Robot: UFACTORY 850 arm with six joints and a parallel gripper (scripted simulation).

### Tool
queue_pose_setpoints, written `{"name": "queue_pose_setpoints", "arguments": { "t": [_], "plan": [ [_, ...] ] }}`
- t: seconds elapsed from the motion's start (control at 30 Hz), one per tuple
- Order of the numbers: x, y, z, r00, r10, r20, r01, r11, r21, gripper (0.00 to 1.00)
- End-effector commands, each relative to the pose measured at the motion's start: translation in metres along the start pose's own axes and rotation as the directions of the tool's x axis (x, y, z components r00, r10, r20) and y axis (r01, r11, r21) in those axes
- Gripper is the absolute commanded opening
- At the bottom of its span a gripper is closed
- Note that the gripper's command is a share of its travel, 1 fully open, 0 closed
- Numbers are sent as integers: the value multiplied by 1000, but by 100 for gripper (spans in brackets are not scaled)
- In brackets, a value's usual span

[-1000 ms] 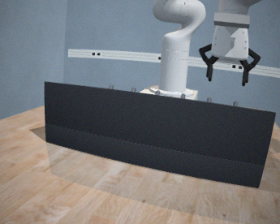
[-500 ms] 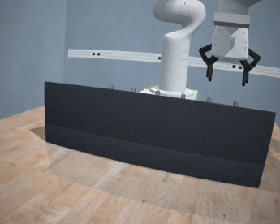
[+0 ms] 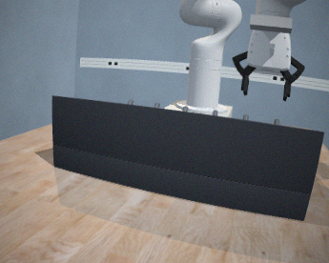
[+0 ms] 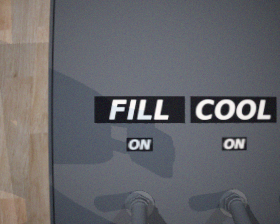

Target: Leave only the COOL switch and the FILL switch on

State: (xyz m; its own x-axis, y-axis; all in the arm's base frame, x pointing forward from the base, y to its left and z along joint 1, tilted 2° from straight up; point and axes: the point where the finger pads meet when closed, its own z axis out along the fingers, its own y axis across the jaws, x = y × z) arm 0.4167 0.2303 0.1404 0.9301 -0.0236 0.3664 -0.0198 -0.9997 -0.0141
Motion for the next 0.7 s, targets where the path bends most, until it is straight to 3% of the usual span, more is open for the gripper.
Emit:
{"name": "queue_pose_setpoints", "arguments": {
  "t": [0.0, 0.67],
  "plan": [
    [1, 7, 0, 1000, 0, -2, 0, 1000, 1, 100],
    [1, 62, 0, 1000, 0, -2, 0, 1000, 1, 100]
  ]
}}
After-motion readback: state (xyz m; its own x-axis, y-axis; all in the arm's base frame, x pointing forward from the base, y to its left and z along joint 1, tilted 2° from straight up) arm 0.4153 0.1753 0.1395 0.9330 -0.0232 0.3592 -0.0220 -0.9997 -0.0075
